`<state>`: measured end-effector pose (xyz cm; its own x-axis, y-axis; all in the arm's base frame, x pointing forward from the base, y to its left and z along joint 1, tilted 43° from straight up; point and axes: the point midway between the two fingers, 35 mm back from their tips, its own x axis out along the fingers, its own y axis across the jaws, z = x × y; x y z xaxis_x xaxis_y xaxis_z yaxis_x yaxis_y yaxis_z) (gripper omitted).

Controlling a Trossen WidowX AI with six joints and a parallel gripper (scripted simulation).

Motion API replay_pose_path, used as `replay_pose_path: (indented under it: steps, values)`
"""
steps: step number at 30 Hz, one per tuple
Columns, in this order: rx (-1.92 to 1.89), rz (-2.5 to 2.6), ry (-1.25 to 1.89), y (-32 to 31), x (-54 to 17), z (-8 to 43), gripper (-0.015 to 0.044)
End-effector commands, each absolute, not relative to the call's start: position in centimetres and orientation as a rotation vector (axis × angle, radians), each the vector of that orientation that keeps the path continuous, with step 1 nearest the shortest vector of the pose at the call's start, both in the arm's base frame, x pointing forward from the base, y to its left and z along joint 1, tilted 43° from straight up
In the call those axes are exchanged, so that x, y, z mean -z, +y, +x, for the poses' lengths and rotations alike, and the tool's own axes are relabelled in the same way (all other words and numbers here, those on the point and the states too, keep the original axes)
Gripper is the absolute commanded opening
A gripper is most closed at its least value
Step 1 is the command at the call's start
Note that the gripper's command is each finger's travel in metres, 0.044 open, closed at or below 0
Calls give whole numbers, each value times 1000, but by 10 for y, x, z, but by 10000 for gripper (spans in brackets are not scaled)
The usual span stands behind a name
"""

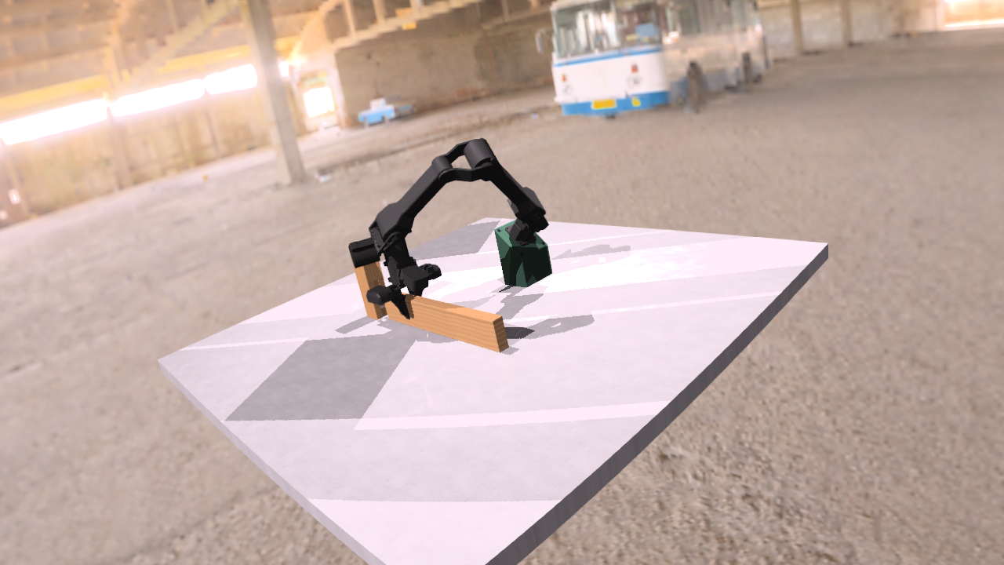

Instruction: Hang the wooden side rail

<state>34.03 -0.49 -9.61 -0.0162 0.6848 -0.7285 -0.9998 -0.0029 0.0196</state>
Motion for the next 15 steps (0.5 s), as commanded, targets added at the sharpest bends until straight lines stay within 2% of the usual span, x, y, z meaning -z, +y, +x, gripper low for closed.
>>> replay_pose_path:
  steps: [1,15]
  values:
    - [-1476,-639,645,-10,93,343,0]
    - [-1475,-639,645,-12,91,343,0]
